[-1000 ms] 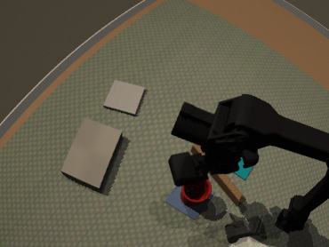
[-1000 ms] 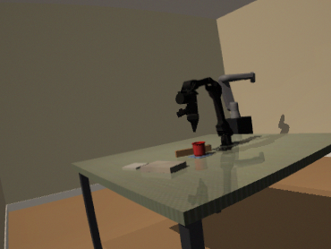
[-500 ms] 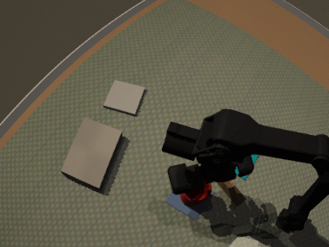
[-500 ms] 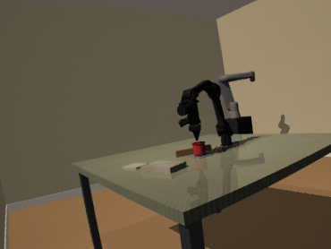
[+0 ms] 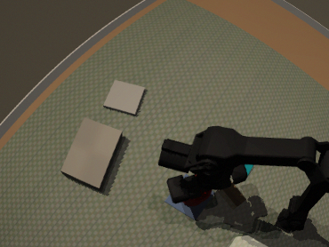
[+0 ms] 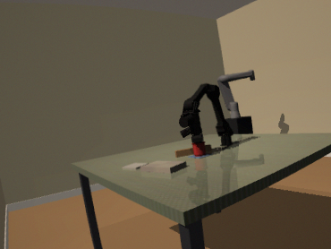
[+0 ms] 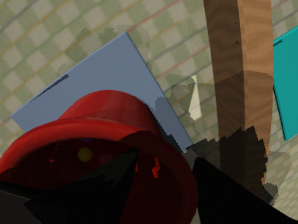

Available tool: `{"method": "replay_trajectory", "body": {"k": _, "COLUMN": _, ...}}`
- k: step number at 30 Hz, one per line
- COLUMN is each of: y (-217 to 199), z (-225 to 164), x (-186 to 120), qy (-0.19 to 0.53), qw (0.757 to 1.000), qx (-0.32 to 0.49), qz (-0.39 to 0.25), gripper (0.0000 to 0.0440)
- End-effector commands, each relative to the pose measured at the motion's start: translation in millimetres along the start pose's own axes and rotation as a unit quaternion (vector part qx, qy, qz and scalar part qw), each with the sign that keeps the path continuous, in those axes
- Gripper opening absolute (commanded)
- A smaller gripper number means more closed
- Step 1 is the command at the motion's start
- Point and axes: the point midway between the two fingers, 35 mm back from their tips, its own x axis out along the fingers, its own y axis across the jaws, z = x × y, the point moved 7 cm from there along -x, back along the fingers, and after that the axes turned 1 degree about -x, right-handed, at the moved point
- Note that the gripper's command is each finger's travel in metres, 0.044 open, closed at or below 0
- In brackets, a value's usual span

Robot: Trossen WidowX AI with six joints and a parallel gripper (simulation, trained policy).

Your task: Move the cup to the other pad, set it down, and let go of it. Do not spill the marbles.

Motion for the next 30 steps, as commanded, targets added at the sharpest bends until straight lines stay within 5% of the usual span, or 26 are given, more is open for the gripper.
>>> {"method": "replay_trajectory", "body": {"k": 1, "y": 1, "z": -1, "x": 14, "qy": 0.003, "qw": 1.000, "qx": -0.015, "qz": -0.005, "gripper": 0.0138}}
{"method": "replay_trajectory", "body": {"k": 8, "y": -1, "z": 0, "x": 21, "qy": -0.003, "qw": 0.999, "qx": -0.037, "qz": -0.004, "gripper": 0.0003}}
{"method": "replay_trajectory", "body": {"k": 30, "y": -24, "z": 0, "x": -24, "qy": -0.014, "qw": 0.999, "qx": 0.006, "qz": 0.031, "gripper": 0.0001}}
